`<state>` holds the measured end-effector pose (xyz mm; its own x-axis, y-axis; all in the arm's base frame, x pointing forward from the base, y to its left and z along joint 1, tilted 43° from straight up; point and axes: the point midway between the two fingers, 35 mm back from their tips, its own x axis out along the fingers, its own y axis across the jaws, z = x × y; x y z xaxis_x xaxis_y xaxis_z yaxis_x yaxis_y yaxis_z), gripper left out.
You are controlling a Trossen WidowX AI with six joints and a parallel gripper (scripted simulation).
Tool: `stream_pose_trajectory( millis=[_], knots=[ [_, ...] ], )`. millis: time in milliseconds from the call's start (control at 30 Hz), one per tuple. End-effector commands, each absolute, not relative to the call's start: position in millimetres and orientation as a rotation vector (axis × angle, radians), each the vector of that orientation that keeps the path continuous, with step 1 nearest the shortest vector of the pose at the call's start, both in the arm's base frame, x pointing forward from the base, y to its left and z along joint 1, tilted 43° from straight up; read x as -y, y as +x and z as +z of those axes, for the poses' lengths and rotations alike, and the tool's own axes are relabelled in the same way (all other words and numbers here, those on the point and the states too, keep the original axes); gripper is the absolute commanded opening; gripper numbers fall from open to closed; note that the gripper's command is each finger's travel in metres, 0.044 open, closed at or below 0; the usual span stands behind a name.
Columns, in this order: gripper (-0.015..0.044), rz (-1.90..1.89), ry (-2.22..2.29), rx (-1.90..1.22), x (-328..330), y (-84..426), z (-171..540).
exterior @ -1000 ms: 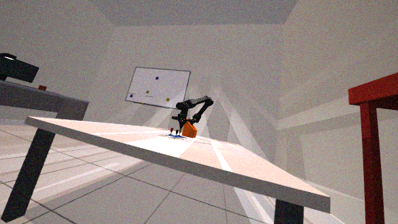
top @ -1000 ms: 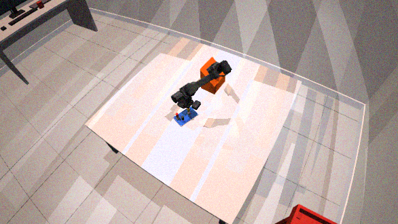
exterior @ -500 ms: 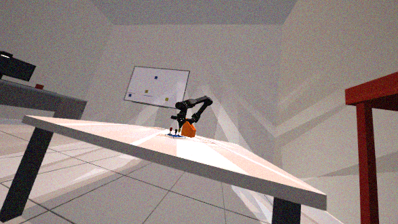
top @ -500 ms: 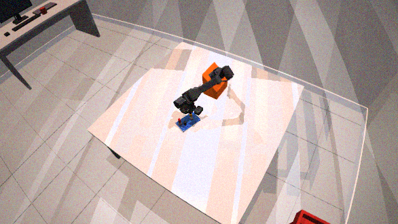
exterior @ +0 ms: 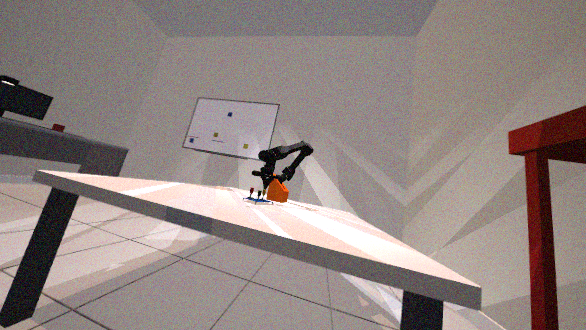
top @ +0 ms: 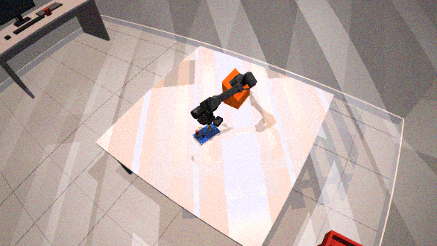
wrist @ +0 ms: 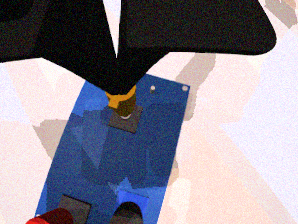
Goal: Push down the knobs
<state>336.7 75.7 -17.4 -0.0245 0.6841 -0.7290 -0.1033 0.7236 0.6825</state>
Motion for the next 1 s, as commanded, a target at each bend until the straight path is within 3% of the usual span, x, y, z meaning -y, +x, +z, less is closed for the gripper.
stream_pose_trajectory(
  millis=[0,967],
  knots=[
    [0.0000,0.688,0.490,-1.478,-84.9,336.7,-24.4],
    [0.0000,0.688,0.490,-1.478,-92.3,336.2,-32.2]
  ],
)
